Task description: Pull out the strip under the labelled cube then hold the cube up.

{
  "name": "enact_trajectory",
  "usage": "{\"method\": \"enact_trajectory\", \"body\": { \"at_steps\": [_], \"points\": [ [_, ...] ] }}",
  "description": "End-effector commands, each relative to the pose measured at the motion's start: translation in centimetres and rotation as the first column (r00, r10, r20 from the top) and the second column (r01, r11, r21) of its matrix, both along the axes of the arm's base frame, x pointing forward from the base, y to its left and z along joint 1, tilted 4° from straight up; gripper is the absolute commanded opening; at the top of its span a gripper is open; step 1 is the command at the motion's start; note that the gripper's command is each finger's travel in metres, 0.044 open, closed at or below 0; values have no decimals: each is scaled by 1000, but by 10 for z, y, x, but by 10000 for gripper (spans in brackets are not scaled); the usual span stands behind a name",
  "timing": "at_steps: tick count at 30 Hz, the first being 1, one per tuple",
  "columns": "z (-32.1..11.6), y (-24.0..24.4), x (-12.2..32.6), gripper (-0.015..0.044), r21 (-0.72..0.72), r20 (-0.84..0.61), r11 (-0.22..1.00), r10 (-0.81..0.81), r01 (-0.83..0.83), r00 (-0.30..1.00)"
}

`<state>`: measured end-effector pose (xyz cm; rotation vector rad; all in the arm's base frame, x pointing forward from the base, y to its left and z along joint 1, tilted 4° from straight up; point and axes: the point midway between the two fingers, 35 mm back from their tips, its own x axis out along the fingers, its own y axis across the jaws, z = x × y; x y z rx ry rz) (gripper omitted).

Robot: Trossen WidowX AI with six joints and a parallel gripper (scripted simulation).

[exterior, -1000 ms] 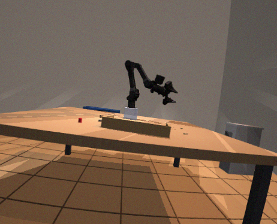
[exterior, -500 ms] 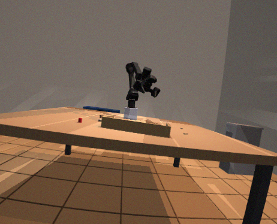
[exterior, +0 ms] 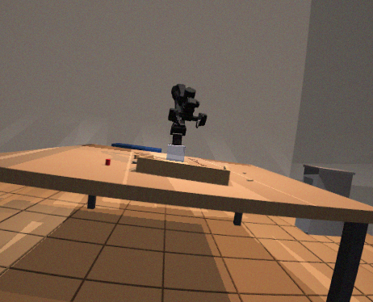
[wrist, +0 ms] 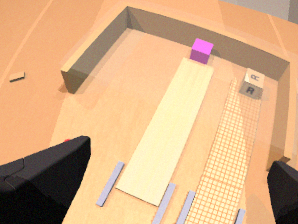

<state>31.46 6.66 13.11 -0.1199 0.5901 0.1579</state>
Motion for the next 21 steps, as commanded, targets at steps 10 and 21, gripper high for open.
{"method": "enact_trajectory", "body": {
  "at_steps": [10,21],
  "points": [
    [2,0,2,374,6,-5,1000,-2,2,1000],
    [-48,-32,48,85,-74,-482,986,-164,147,861]
  ]
}}
